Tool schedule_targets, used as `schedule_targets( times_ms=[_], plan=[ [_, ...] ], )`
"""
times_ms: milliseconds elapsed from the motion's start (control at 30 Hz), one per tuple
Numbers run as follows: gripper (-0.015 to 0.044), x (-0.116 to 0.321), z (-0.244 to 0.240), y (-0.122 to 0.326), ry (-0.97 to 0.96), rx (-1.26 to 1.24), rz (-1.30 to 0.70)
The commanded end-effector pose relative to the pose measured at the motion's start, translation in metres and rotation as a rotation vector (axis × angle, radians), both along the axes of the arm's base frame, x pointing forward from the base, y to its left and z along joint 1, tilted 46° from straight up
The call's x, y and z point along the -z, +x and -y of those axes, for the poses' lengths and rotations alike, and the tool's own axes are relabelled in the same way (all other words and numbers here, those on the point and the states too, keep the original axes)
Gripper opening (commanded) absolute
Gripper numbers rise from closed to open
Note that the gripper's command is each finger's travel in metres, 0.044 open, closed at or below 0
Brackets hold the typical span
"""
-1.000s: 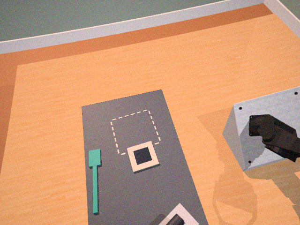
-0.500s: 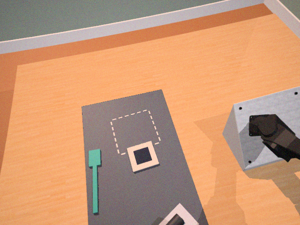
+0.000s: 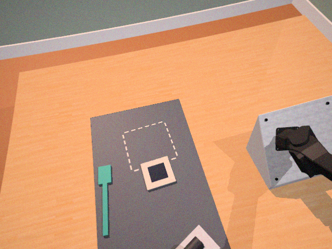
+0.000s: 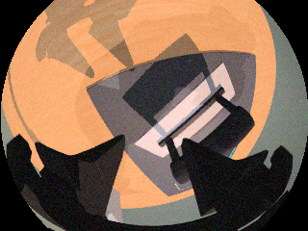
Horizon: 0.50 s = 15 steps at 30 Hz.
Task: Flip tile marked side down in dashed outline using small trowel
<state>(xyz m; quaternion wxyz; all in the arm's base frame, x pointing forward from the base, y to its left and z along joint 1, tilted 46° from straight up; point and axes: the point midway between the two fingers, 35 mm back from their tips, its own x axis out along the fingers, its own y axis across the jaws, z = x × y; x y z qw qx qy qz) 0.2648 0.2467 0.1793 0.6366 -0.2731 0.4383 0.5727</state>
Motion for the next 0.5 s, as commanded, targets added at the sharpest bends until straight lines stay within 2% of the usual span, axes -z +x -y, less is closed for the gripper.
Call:
schedule_targets(
  times_ms=[0, 467],
  plan=[
    [0.027, 0.001, 0.005, 0.01, 0.027, 0.06, -0.055],
    [0.027, 0.002, 0.03, 0.04, 0.132, 0.302, -0.292]
  ],
)
